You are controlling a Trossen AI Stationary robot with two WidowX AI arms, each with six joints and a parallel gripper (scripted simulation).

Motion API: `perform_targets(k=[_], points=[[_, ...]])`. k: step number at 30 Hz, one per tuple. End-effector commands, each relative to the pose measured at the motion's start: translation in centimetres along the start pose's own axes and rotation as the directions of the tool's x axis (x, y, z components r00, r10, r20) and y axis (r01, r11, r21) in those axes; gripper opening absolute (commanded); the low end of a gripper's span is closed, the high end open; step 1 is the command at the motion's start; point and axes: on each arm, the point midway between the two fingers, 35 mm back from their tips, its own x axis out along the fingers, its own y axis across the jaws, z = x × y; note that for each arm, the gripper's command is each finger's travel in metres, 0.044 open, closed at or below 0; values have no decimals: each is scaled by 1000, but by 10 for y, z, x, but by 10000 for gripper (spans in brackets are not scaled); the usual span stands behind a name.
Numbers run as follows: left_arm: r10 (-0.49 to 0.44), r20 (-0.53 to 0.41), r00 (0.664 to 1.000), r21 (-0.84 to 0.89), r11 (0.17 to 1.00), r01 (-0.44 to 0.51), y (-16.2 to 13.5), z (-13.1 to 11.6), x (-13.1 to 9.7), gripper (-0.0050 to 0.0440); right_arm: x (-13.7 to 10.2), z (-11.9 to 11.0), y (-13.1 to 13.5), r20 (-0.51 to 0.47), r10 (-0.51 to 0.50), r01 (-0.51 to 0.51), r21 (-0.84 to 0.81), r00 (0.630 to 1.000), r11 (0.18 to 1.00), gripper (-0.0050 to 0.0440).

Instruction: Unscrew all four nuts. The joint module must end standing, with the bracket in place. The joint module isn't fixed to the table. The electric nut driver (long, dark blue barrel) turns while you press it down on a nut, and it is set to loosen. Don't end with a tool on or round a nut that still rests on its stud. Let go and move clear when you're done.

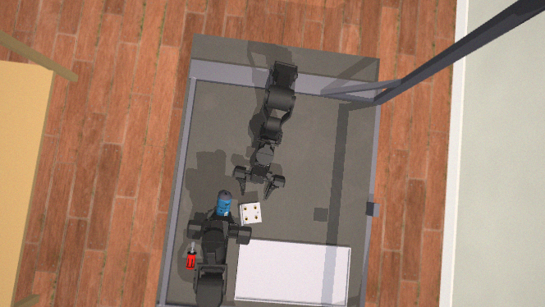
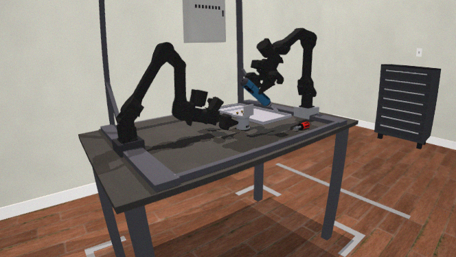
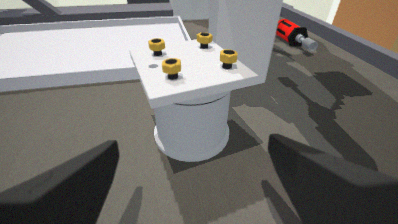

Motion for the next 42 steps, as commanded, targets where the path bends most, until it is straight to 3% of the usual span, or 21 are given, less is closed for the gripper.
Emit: perform_targets(k=[1,5,9,13,15,17,19,22,34,42], points=[[-5,-48,999,7,1000,6,7,0,-1,161,1,15,0,38,0,0,2,999,1000,400],[-28,-233,972,-4,1000,28,13,-41,9,161,1,15,0,38,0,0,2,999,1000,400],[-62,-412,909,-23,998,58,15,-83,13,161,1,15,0,38,0,0,2,999,1000,400],[-78,-539,839,-33,997,72,16,-113,12,161,4,46,7,106,19,-16,-33,994,999,400],[-82,-579,811,-34,996,77,15,-123,11,161,6,72,-11,156,-36,40,-26,987,999,400],[-82,-579,811,-34,996,77,15,-123,11,161,6,72,-11,156,-36,40,-26,987,999,400],[-87,-607,790,-35,996,83,13,-132,10,161,5,88,-24,171,-71,75,-16,983,997,400],[-88,-614,784,-35,996,84,13,-133,10,161,2,105,-32,161,-92,95,-12,983,995,400],[-87,-605,792,-36,996,82,13,-131,8,161,-19,145,-52,89,-136,137,-9,987,991,400],[-89,-603,792,-37,996,83,12,-130,8,161,-48,174,-63,28,-159,159,-4,987,987,400]])
